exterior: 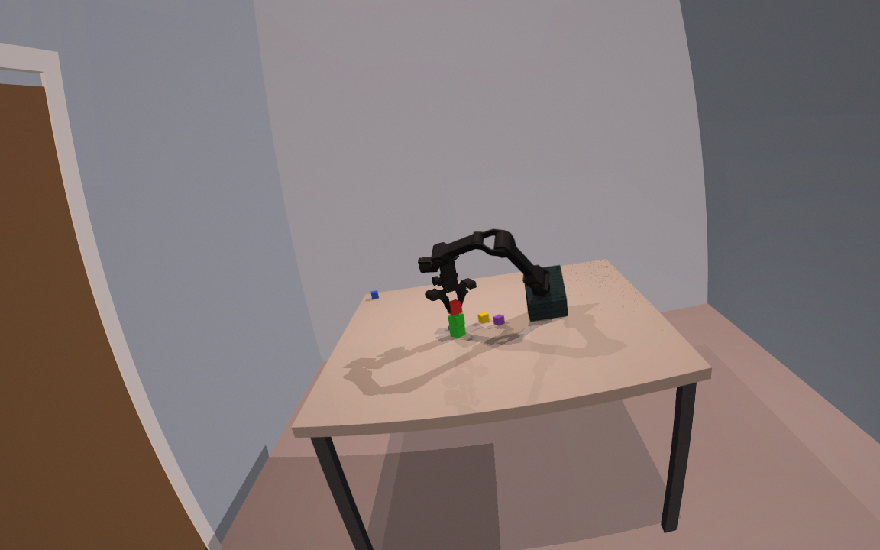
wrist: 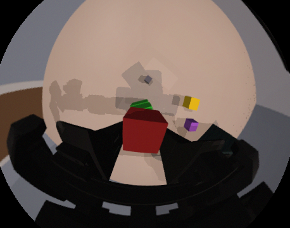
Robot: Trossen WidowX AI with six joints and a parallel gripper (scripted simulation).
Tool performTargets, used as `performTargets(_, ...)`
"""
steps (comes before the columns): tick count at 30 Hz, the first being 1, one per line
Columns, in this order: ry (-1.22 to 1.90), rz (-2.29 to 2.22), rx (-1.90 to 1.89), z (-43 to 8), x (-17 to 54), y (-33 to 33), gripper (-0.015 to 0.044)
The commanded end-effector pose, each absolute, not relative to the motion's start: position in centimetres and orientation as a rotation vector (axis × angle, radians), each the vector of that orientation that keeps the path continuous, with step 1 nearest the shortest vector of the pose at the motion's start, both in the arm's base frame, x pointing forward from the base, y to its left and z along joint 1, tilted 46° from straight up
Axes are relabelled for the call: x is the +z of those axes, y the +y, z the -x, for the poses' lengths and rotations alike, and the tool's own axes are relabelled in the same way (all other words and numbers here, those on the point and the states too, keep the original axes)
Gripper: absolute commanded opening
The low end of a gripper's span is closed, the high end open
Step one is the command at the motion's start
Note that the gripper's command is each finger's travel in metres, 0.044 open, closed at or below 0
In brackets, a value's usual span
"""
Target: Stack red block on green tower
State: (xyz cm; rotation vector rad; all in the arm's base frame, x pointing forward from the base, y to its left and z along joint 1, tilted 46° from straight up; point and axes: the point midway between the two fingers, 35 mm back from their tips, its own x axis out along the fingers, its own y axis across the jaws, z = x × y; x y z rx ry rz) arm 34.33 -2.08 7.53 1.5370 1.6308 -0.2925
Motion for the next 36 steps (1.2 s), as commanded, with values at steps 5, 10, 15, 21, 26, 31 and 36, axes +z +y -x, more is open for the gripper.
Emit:
performTargets(5,1.632,-1.543,-0.289,-34.37,7.04,-1.42,0.0)
performTargets(10,1.632,-1.543,-0.289,-34.37,7.02,-1.41,0.0)
performTargets(15,1.632,-1.543,-0.289,-34.37,7.02,-1.41,0.0)
performTargets(21,1.632,-1.543,-0.289,-34.37,7.0,-1.38,0.0)
performTargets(26,1.632,-1.543,-0.289,-34.37,7.0,-1.38,0.0)
performTargets(31,1.634,-1.538,-0.293,-34.32,6.98,-1.45,0.0026)
performTargets(36,1.634,-1.538,-0.293,-34.32,6.98,-1.45,0.0157)
